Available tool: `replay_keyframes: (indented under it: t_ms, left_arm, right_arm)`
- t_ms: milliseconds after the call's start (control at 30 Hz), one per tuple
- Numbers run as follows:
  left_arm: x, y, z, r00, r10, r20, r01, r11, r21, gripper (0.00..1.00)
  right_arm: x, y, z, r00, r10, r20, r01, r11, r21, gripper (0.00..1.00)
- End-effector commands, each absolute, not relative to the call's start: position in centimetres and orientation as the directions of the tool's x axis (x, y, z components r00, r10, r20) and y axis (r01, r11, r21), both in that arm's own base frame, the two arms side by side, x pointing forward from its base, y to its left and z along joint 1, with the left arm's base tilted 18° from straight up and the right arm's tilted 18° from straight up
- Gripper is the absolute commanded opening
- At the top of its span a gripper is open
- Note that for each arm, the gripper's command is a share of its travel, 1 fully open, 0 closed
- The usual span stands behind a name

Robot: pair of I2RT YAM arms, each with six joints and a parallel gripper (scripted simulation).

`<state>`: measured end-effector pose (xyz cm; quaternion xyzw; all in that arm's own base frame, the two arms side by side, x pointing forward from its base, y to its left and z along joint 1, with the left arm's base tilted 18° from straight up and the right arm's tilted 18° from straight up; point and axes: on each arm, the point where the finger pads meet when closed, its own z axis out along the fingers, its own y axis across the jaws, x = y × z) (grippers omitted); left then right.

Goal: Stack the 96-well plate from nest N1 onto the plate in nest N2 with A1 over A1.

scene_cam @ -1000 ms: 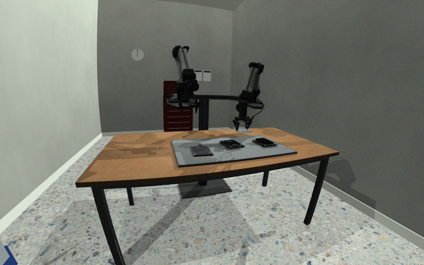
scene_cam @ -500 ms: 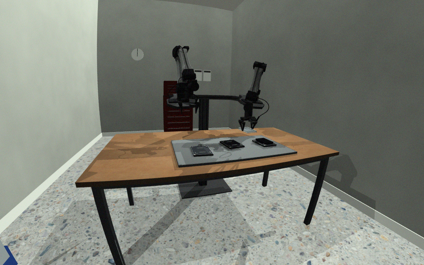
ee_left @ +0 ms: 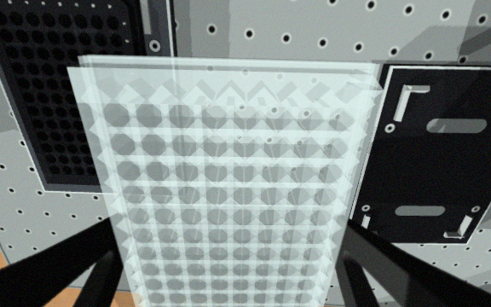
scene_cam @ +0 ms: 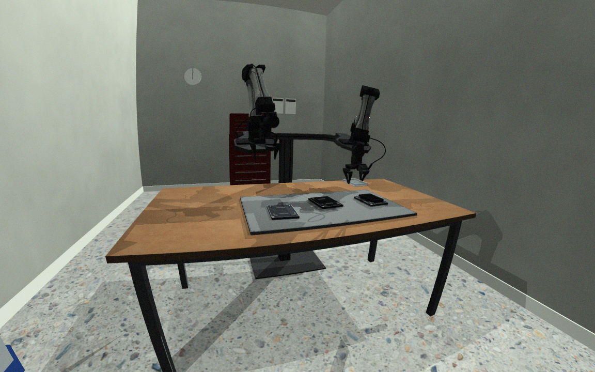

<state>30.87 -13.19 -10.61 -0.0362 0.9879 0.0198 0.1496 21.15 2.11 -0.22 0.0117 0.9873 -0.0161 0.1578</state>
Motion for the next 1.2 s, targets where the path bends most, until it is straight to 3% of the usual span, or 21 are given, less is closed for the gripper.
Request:
replay_keyframes:
  t_ms: [0, 1167]
  left_arm:
    - [31.7, -13.0, -9.5, -0.943, -0.051, -0.329, -0.053, 0.999, -0.003, 0.0]
    - [32.9, -2.6, -8.8, -0.943, -0.045, -0.329, -0.051, 0.999, 0.008, 0.0]
  right_arm:
    - [20.3, 2.1, -0.6, -0.956, 0.013, -0.292, 0.02, 1.0, -0.022, 1.0]
    - [20.3, 2.1, -0.6, -0.956, 0.013, -0.292, 0.02, 1.0, -0.022, 1.0]
